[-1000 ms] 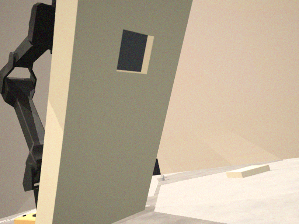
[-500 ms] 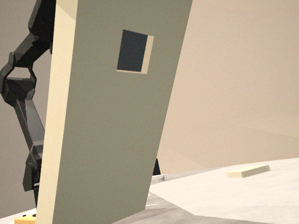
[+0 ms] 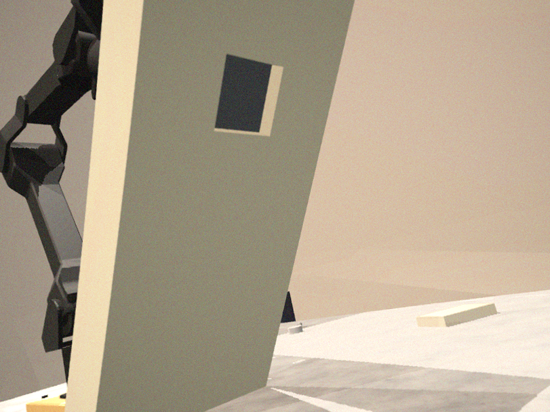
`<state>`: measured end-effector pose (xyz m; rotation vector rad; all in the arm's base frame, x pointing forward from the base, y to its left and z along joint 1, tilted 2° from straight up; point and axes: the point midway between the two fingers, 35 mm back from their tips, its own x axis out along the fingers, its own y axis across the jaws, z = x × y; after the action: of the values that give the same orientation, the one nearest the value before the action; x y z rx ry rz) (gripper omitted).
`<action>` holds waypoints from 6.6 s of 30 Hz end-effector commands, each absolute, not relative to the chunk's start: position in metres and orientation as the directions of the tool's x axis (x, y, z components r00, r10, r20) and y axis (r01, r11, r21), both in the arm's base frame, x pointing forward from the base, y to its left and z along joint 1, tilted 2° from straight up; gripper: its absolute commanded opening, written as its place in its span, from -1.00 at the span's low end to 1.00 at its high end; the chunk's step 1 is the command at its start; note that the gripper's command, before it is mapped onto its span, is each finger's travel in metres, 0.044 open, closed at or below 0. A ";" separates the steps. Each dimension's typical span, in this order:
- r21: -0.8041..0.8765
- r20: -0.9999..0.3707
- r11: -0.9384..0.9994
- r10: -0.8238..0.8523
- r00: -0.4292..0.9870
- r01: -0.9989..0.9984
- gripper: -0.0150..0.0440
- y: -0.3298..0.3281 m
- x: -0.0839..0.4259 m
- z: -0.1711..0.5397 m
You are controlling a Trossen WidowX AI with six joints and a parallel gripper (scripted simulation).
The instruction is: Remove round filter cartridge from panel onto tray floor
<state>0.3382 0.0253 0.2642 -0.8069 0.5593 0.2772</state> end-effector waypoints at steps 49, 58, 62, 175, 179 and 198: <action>-0.820 -0.568 -0.103 0.023 0.823 -0.563 -0.49 0.025 0.344 0.261; -0.820 -0.568 -0.103 0.023 0.823 -0.563 -0.49 0.025 0.344 0.261; -0.820 -0.568 -0.103 0.023 0.823 -0.563 -0.49 0.025 0.344 0.261; -0.820 -0.568 -0.104 0.024 0.823 -0.563 0.85 0.025 0.273 0.374; -0.800 -0.599 0.034 0.022 0.801 -0.599 0.67 0.025 0.272 0.364; -0.029 -0.865 0.998 -0.001 0.501 -0.049 0.54 0.021 0.239 0.260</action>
<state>0.2566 0.0215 0.3026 -0.6313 0.8342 0.2942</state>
